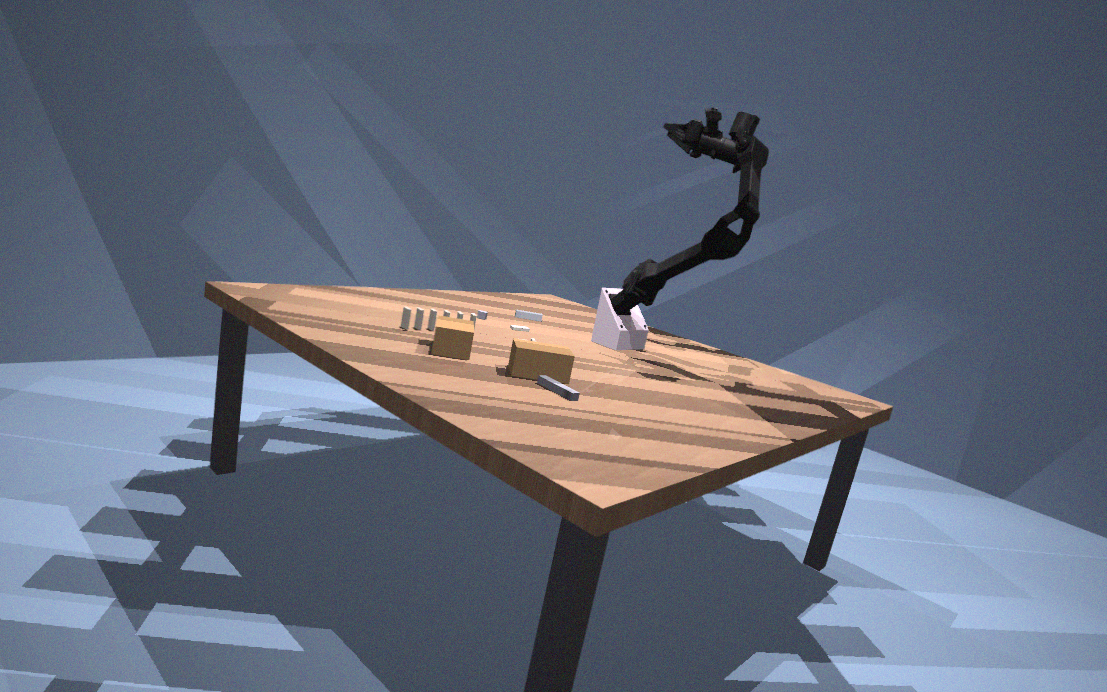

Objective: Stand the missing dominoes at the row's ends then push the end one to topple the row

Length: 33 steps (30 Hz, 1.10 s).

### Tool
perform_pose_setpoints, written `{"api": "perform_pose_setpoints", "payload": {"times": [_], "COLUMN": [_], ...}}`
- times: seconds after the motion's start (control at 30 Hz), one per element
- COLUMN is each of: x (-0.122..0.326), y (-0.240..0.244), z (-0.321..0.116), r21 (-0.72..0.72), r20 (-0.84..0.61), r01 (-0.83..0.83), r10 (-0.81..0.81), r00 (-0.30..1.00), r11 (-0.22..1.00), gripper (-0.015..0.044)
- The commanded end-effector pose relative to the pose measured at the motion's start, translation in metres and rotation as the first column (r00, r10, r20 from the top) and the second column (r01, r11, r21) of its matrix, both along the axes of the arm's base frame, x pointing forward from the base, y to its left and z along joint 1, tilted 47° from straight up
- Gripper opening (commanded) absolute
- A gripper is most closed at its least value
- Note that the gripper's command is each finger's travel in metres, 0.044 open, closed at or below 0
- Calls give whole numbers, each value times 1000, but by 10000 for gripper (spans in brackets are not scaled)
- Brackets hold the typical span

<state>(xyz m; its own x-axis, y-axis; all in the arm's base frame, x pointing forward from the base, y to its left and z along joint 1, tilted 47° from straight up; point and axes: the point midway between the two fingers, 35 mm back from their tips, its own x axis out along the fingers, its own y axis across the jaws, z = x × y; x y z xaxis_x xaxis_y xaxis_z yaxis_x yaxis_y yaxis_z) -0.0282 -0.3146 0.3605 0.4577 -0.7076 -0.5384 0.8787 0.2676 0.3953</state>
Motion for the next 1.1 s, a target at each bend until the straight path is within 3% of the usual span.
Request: {"api": "perform_pose_setpoints", "payload": {"times": [0.0, 0.3, 0.6, 0.83, 1.07], "x": [41, 143, 269, 338, 366], "y": [-14, -19, 34, 119, 225], "z": [-28, -91, -174, -240, -303], "r21": [43, 105, 153, 172, 167], "r20": [-32, -101, -155, -169, -161], "r01": [-181, -587, -933, -976, -806], "r10": [182, 596, 940, 972, 791], "r00": [983, 797, 304, -164, -590], "r11": [983, 803, 327, -135, -567], "gripper": [440, 440, 440, 440, 440]}}
